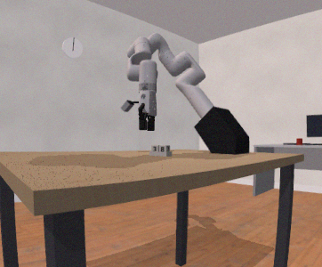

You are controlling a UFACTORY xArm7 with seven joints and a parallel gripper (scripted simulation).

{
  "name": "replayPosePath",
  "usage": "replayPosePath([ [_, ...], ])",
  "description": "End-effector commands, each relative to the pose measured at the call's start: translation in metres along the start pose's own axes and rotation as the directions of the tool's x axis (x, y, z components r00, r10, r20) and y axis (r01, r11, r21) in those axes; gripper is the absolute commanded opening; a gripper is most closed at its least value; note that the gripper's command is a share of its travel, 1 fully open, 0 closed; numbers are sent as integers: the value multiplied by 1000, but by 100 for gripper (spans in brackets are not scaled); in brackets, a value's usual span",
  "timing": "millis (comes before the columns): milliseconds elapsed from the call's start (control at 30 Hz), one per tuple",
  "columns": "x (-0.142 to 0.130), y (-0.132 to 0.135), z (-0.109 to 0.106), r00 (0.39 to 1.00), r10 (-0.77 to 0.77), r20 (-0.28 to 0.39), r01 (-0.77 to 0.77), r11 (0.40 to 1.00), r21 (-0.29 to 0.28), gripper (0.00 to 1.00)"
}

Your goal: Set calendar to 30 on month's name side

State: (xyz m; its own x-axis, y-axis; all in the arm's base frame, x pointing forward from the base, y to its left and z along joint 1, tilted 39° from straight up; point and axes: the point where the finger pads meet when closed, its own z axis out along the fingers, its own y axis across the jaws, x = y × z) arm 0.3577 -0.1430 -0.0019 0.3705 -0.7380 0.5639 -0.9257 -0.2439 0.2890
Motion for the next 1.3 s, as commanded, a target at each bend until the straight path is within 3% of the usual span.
replayPosePath([
  [0,0,-2,-1,1000,-2,0,2,1000,4,100],
  [233,-1,-2,-1,999,-39,-1,39,999,4,100],
  [400,-4,-4,-1,986,-169,-3,169,986,2,100],
  [567,-9,-7,-2,937,-350,-5,350,937,-1,100],
  [700,-14,-10,-2,856,-516,-6,516,857,-3,100],
  [800,-14,-10,-2,855,-518,-6,518,855,-3,100],
  [867,-19,-12,-2,772,-636,-6,636,772,-6,100],
  [1033,-23,-15,-2,663,-749,-6,749,663,-8,100],
  [1233,-31,-18,-3,454,-891,-4,891,454,-10,100],
  [1267,-31,-18,-3,452,-892,-4,892,452,-10,100],
])
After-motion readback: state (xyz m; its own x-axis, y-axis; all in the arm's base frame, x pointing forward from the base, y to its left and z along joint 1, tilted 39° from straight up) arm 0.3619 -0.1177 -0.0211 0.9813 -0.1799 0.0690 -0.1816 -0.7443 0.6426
